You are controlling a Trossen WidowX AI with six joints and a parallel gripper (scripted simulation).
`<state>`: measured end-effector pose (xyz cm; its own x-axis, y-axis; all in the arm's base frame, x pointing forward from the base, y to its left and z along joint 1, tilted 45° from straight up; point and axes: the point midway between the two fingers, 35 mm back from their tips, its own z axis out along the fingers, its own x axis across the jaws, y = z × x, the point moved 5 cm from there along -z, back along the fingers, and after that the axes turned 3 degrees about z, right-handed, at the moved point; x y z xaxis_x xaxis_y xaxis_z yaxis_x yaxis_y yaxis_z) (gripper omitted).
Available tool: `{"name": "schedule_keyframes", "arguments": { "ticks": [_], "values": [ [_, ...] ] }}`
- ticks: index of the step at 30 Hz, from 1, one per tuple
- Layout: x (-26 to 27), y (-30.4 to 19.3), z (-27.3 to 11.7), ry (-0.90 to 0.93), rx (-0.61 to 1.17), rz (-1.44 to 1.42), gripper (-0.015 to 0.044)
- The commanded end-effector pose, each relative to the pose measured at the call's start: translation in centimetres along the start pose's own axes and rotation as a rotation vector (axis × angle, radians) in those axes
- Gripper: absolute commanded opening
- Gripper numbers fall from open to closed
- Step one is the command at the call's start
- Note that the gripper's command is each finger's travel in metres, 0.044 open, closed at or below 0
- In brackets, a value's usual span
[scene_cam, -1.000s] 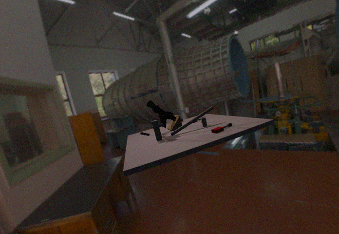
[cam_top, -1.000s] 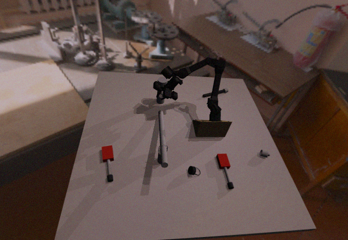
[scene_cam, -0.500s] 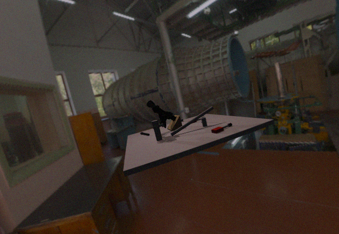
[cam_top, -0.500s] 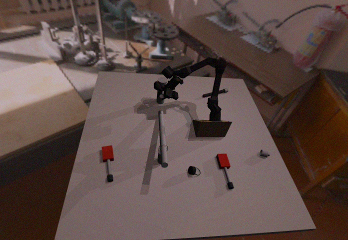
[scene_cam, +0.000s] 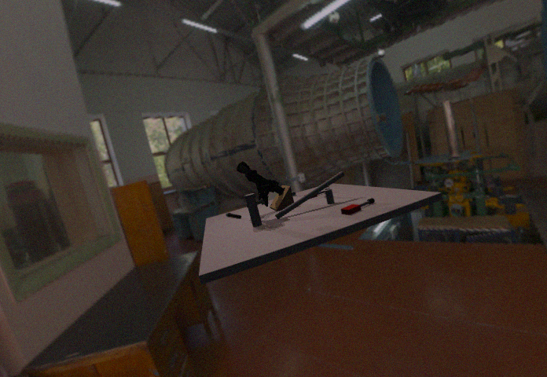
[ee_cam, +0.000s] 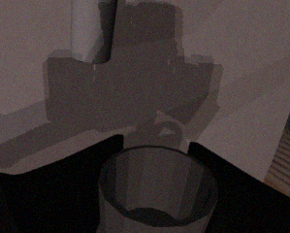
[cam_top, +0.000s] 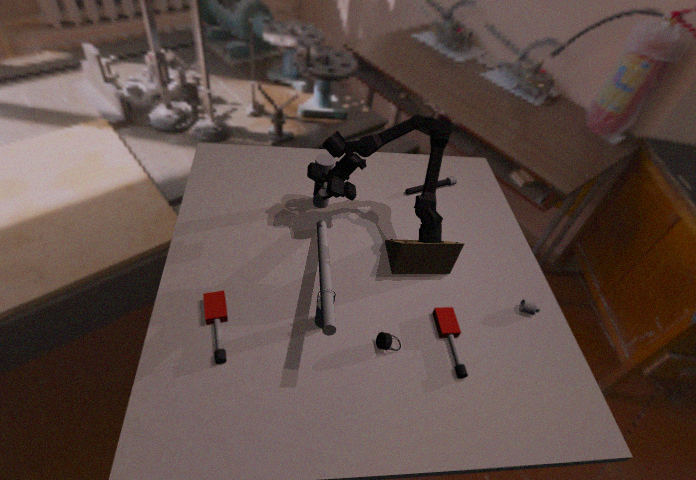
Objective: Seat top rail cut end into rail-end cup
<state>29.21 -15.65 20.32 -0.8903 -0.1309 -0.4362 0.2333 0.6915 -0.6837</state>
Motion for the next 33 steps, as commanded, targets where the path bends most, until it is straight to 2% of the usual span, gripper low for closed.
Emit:
{"name": "schedule_keyframes", "arguments": {
  "ticks": [1, 17, 26, 30, 33],
  "values": [
    [0.0, 0.0, 0.0, 0.000, -0.001, -0.001, 0.0026],
    [-0.7, 1.5, -1.2, 0.003, -0.008, -0.002, 0.0440],
    [-1.7, 3.9, -3.3, 0.001, -0.011, -0.007, 0.0440],
    [-1.6, 3.9, -3.1, -0.001, -0.018, 0.001, 0.0440],
    [-2.1, 5.2, -3.7, 0.015, -0.026, 0.162, 0.0440]
  ]
}}
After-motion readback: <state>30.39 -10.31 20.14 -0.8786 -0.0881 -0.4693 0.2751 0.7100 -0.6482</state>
